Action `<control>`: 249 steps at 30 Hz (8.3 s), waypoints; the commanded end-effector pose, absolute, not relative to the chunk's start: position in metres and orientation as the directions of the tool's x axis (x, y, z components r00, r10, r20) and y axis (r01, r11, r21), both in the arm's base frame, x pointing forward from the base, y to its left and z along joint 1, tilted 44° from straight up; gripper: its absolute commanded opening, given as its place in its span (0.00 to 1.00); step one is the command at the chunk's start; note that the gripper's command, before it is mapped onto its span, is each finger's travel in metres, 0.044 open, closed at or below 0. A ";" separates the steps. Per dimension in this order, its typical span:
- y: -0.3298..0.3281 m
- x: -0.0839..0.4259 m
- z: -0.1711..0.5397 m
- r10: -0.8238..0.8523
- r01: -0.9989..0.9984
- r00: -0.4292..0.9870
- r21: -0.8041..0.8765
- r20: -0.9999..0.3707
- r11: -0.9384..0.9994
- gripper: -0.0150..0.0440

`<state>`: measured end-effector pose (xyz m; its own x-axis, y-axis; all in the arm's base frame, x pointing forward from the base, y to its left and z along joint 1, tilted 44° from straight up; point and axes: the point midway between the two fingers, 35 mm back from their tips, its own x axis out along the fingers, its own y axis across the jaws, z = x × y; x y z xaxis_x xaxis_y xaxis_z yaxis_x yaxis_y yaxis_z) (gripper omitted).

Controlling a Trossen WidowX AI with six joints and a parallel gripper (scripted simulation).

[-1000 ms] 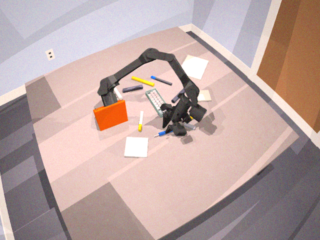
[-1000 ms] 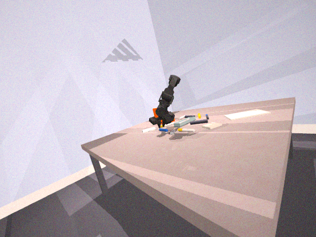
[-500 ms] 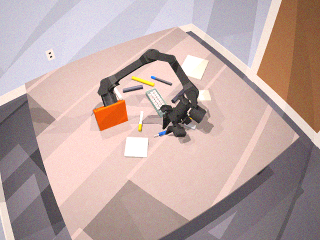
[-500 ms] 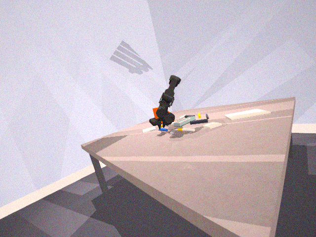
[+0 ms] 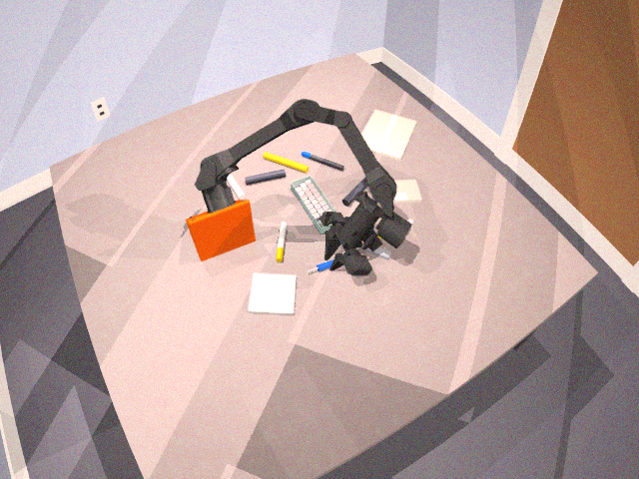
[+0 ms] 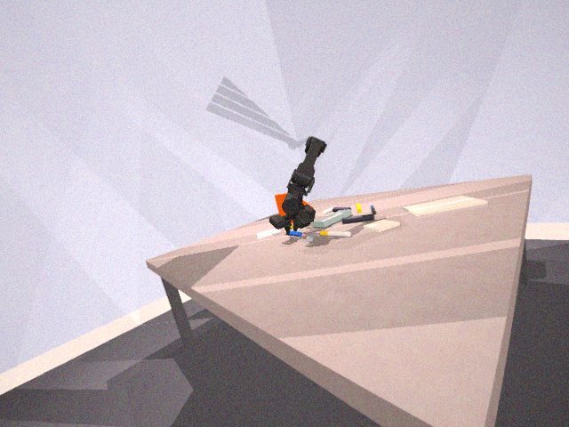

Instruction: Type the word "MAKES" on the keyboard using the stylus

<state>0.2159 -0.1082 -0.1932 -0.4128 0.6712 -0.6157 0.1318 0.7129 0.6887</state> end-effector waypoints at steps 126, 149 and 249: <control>0.001 0.277 0.058 -0.081 0.580 0.544 0.305 -0.835 0.755 0.25; 0.029 0.258 0.083 -0.028 0.544 0.764 0.621 -0.644 0.564 0.25; 0.035 0.247 0.064 -0.032 0.547 0.764 0.622 -0.644 0.560 0.25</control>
<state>0.2536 0.0386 0.0680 0.7676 -0.0342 -0.6400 0.5465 0.5565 0.6258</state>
